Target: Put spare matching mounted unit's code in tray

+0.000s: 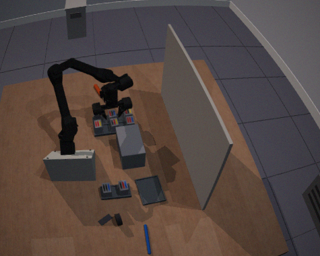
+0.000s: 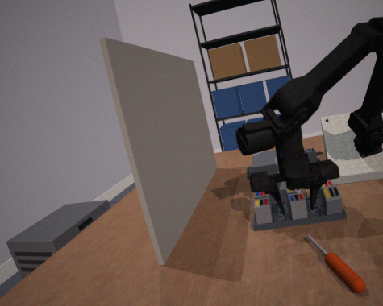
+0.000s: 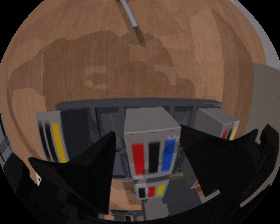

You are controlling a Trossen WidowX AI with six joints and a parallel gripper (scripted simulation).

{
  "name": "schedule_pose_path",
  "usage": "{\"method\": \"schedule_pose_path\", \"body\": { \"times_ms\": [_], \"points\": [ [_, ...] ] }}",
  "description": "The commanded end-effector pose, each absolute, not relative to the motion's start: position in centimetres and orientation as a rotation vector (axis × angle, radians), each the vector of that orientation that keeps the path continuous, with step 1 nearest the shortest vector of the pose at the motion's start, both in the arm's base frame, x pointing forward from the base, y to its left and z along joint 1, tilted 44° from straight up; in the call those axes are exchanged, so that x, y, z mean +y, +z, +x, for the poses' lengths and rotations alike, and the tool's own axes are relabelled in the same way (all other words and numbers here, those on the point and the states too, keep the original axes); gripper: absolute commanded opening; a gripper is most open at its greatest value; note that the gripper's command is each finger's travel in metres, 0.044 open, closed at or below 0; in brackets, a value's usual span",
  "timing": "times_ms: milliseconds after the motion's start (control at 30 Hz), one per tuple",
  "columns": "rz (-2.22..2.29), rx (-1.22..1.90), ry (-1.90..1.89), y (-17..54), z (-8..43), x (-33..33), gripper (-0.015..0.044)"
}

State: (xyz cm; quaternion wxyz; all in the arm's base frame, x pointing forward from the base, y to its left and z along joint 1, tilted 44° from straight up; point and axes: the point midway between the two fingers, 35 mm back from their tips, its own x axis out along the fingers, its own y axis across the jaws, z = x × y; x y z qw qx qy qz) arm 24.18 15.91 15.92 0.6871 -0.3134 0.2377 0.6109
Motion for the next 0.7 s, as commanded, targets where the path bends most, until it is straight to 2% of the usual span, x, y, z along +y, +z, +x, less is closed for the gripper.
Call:
{"method": "schedule_pose_path", "body": {
  "times_ms": [0, 67, 233, 467, 600, 667],
  "points": [
    [-0.700, 0.539, 1.365, 15.75, 24.15, 15.87, 0.0300],
    [-0.700, 0.539, 1.365, 15.75, 24.15, 15.87, 0.0300],
    [-0.702, 0.532, 1.368, 15.92, 24.18, 15.91, 0.0169],
    [-0.702, 0.532, 1.368, 15.92, 24.18, 15.91, 0.0122],
    [-0.702, 0.532, 1.368, 15.92, 24.18, 15.91, 0.0017],
    [-0.702, 0.532, 1.368, 15.92, 24.18, 15.91, 0.0000]
  ]
}}
